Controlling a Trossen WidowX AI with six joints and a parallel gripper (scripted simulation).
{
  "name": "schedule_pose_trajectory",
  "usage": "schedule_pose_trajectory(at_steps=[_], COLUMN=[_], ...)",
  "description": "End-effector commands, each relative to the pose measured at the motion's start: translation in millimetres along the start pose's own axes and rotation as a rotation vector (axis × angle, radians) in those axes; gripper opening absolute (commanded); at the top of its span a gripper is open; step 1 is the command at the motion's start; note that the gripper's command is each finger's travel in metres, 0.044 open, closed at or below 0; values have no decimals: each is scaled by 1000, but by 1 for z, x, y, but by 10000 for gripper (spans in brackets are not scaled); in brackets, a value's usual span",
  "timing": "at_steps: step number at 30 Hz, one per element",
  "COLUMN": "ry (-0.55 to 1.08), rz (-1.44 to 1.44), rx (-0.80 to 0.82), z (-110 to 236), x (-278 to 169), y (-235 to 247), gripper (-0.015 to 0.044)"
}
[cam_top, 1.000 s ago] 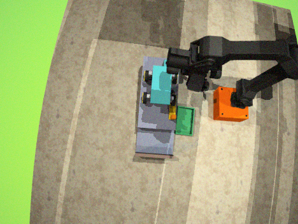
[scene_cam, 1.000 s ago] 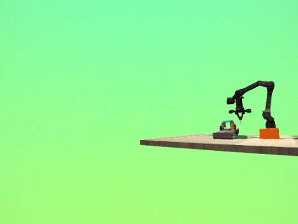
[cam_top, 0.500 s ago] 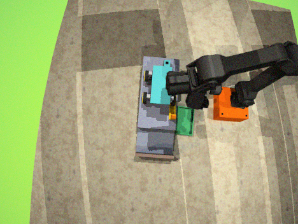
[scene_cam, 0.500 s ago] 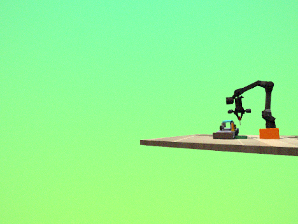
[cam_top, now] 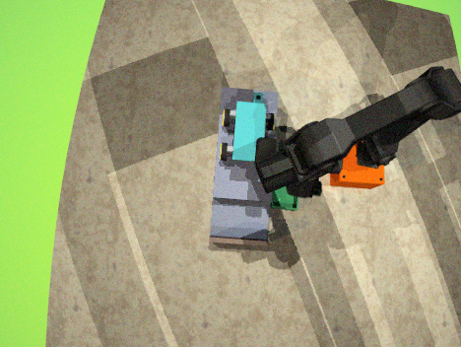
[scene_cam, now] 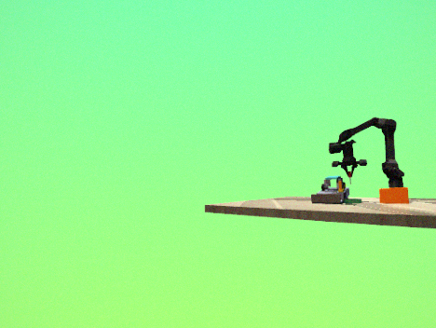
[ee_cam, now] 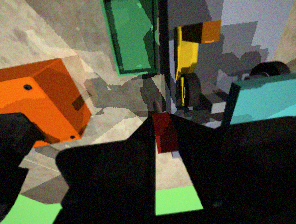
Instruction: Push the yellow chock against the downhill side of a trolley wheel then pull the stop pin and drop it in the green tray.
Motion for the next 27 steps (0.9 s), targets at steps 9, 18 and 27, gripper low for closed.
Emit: schedule_pose_trajectory(at_steps=[9,18,27], ry=[-4,-18,-67], rz=[0,65,333], rx=[9,3,-24], z=[5,5,5], x=[49,54,49], y=[-4,-4,-2], gripper=[0,0,0])
Point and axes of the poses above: the point midway between the two fingers, 35 mm back from their tips, its own z axis back along the fingers, its own y axis across the jaws, x = y × z, the point moved 6 cm from there along z, back along the fingers, and after that the axes turned 6 degrees about z, right-handed, at the moved point
